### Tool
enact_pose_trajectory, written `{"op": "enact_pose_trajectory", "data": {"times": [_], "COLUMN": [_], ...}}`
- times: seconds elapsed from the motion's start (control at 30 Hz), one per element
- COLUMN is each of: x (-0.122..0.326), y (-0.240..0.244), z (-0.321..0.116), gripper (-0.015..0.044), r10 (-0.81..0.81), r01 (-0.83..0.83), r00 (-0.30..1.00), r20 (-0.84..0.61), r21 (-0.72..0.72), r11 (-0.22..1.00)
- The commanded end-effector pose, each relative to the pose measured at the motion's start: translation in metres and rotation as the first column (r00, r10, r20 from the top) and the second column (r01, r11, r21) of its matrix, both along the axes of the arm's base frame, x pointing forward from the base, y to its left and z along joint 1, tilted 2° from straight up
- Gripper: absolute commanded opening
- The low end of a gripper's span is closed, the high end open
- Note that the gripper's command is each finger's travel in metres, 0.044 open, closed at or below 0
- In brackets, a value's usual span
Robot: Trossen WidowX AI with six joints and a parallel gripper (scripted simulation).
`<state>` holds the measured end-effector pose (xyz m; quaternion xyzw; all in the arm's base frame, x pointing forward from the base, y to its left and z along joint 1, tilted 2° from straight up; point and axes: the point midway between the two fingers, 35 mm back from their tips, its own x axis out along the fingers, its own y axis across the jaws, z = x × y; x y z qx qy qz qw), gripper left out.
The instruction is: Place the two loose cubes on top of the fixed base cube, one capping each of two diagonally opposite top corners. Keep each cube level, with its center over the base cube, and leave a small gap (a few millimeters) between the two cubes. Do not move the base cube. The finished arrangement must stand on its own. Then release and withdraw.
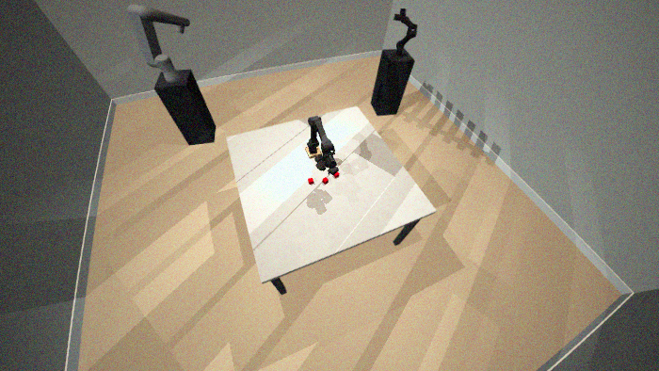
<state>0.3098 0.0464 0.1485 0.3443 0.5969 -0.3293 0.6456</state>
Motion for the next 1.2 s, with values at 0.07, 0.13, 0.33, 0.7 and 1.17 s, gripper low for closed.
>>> {"op": "enact_pose_trajectory", "data": {"times": [0.07,0.13,0.33,0.7,1.17], "x": [0.002,0.002,0.002,0.002,0.004], "y": [-0.001,-0.001,-0.002,-0.002,-0.002], "z": [-0.029,-0.045,-0.064,-0.08,-0.102], "gripper": [0.0265,0.0265,0.0265,0.0265,0.0265], "r10": [0.002,0.002,0.002,0.002,0.002], "r01": [-0.002,-0.002,-0.002,-0.002,-0.002], "r00": [1.0,1.0,1.0,1.0,1.0], "r20": [-0.017,-0.017,-0.017,-0.017,-0.017], "r21": [0.003,0.003,0.003,0.003,0.003], "r11": [1.0,1.0,1.0,1.0,1.0]}}
